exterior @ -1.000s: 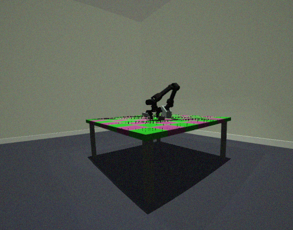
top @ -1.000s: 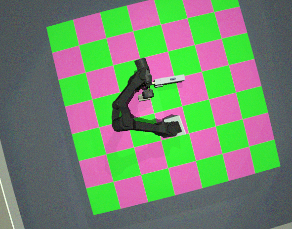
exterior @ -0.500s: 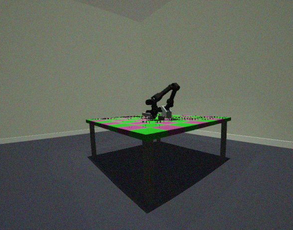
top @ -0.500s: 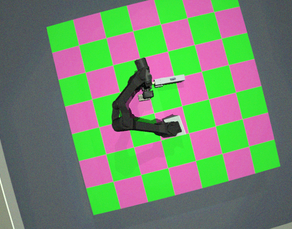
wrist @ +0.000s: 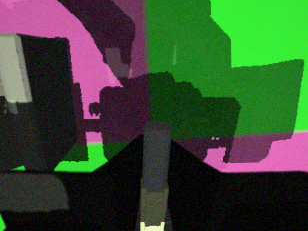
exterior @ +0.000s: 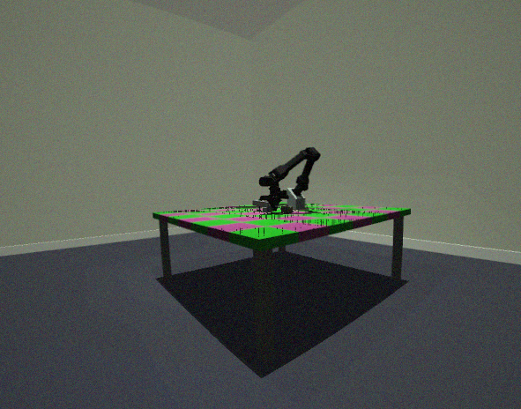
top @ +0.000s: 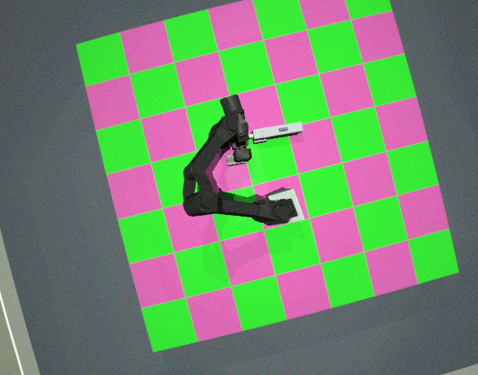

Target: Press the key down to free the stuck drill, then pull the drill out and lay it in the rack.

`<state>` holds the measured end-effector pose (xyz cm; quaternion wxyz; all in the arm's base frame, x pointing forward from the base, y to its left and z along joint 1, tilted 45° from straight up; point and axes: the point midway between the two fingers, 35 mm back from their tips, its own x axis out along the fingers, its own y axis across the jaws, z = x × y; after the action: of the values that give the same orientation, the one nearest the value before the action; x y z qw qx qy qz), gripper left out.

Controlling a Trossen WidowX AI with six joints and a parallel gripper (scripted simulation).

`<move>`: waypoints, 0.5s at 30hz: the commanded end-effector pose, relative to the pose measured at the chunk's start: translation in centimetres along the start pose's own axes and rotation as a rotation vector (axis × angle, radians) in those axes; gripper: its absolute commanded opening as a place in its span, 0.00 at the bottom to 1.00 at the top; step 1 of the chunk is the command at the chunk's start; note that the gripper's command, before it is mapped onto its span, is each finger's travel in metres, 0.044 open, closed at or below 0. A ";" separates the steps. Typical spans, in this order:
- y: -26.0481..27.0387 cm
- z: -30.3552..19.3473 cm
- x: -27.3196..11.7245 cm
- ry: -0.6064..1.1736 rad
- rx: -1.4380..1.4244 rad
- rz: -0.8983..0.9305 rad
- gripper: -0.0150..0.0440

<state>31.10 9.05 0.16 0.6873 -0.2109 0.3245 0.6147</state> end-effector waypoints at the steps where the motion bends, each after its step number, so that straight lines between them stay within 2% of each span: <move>1: 0.0 -0.1 -0.2 0.003 0.003 0.000 0.25; 15: 0.0 0.8 -0.1 0.002 0.003 0.000 0.25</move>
<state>31.06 9.38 0.44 0.6855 -0.2118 0.3260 0.6157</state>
